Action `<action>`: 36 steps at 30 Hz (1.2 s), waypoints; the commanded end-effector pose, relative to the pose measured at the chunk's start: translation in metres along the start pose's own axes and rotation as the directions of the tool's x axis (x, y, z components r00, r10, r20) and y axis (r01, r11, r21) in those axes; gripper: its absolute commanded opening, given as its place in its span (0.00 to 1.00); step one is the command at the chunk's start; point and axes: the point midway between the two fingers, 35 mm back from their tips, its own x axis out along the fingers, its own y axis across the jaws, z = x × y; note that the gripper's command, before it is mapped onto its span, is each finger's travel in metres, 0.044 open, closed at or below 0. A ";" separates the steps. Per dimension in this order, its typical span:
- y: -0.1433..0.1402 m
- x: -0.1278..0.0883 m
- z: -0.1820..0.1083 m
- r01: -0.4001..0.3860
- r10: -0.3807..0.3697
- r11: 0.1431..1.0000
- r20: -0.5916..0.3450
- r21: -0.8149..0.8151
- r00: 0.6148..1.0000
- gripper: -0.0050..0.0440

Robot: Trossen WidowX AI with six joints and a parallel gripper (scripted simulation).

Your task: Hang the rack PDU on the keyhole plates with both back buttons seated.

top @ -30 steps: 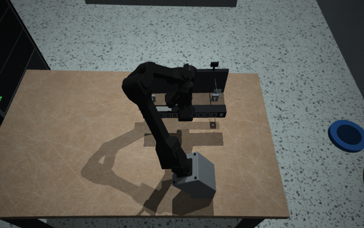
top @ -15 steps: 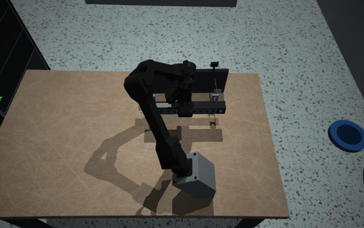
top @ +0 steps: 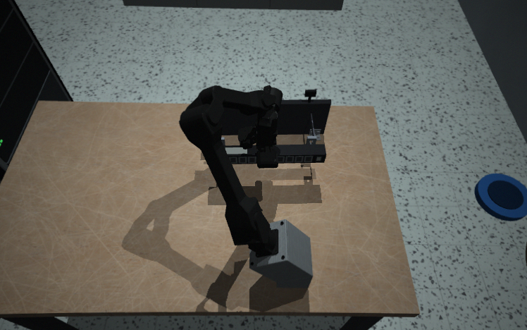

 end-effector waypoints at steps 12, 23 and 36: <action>-0.007 -0.010 0.000 0.031 -0.031 1.000 -0.005 -0.007 1.000 0.00; -0.008 -0.017 -0.002 0.033 -0.033 0.999 -0.006 -0.006 0.999 0.00; -0.008 -0.020 0.002 0.033 -0.033 0.999 -0.006 -0.006 0.999 0.00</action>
